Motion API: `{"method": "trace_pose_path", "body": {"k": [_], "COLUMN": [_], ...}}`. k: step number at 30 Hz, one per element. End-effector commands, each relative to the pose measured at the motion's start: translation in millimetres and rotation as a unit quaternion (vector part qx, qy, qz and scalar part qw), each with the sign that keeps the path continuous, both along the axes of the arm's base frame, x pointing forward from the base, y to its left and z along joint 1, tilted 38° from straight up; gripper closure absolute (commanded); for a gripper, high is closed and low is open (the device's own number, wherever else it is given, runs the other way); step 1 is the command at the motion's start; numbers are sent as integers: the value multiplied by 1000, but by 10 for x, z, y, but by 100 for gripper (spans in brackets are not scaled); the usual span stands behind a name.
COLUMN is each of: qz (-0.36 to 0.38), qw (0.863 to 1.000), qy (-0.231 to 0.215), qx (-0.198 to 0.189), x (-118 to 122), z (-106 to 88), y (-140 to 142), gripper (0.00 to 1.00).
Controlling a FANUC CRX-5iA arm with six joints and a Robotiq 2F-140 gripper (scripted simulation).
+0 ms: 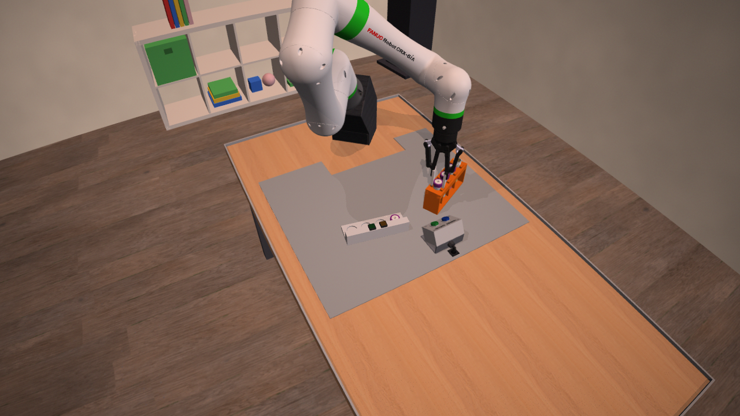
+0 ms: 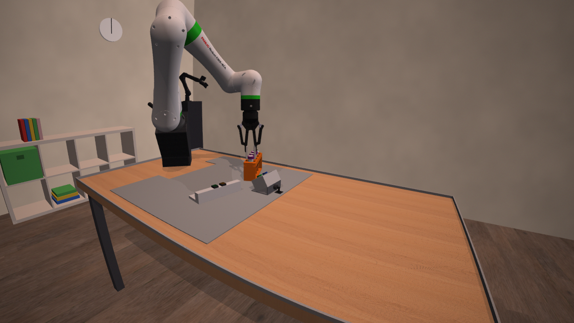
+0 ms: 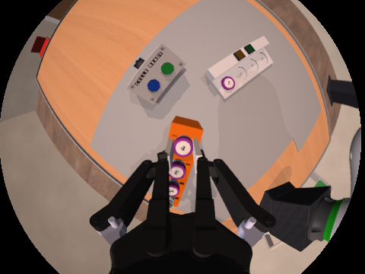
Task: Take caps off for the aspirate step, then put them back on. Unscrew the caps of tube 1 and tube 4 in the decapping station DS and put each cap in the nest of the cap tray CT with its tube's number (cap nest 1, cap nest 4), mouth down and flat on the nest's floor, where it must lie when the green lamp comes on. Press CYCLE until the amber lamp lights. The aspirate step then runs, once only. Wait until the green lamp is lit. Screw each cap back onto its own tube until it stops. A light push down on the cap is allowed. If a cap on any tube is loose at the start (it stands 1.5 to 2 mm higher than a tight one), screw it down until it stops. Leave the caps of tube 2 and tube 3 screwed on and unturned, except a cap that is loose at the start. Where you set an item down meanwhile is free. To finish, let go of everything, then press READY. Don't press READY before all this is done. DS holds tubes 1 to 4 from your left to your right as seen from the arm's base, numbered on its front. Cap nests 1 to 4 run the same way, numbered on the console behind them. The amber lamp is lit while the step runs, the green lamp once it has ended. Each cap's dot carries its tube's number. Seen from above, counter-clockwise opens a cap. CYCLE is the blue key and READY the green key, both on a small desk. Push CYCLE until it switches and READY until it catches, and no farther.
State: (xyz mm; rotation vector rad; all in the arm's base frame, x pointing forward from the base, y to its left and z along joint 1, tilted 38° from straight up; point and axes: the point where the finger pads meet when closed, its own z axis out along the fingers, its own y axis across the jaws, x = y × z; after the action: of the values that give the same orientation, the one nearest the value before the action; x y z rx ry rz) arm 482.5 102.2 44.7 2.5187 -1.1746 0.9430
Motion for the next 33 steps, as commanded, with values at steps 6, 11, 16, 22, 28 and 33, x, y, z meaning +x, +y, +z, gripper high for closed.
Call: {"method": "trace_pose_path", "body": {"k": [6,11,16,22,28,33], "qz": [99,99,99,66,-28,-128], "qw": [991,991,991,996,999,987], "qy": [69,69,69,51,0,-56], "qx": [-55,-55,-55,-37,18,76], "x": [2,2,2,2,2,2], "z": [4,4,4,4,4,4], "y": [2,2,2,2,2,2], "gripper": [100,65,65,65,65,65]}}
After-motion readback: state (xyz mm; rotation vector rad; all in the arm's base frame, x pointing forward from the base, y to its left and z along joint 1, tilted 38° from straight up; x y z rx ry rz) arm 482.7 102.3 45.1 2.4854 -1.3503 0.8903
